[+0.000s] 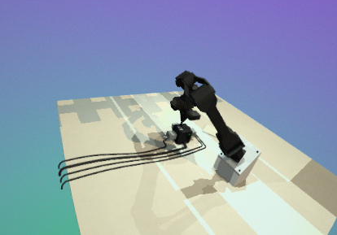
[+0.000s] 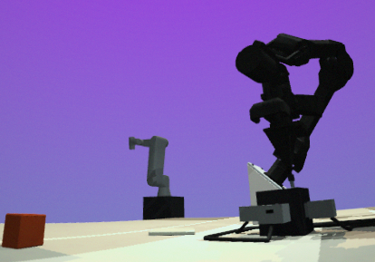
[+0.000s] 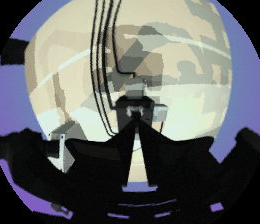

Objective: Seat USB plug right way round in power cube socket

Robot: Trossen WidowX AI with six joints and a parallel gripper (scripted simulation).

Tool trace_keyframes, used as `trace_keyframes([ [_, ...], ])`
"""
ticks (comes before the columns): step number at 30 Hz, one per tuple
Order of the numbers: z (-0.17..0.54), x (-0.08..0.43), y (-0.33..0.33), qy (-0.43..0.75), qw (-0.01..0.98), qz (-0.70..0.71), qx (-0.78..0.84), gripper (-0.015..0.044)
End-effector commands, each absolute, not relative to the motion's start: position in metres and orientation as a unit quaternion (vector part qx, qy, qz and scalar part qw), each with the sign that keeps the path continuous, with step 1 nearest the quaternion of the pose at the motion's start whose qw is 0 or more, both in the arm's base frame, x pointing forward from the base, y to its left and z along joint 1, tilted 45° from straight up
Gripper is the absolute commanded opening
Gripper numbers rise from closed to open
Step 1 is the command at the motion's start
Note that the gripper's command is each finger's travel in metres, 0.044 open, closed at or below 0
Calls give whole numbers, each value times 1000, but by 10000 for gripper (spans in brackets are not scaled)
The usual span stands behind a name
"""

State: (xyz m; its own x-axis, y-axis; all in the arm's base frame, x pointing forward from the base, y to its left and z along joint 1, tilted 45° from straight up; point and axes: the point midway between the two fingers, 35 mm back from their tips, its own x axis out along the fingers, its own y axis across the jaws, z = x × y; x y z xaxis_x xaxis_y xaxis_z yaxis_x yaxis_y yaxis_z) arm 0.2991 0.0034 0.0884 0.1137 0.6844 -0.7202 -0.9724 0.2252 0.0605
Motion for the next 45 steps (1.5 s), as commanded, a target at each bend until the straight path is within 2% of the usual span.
trace_keyframes([
  [1, 86, 298, 4, 327, 712, 581, -220, 0],
  [45, 83, 298, 8, 327, 712, 581, -220, 0],
])
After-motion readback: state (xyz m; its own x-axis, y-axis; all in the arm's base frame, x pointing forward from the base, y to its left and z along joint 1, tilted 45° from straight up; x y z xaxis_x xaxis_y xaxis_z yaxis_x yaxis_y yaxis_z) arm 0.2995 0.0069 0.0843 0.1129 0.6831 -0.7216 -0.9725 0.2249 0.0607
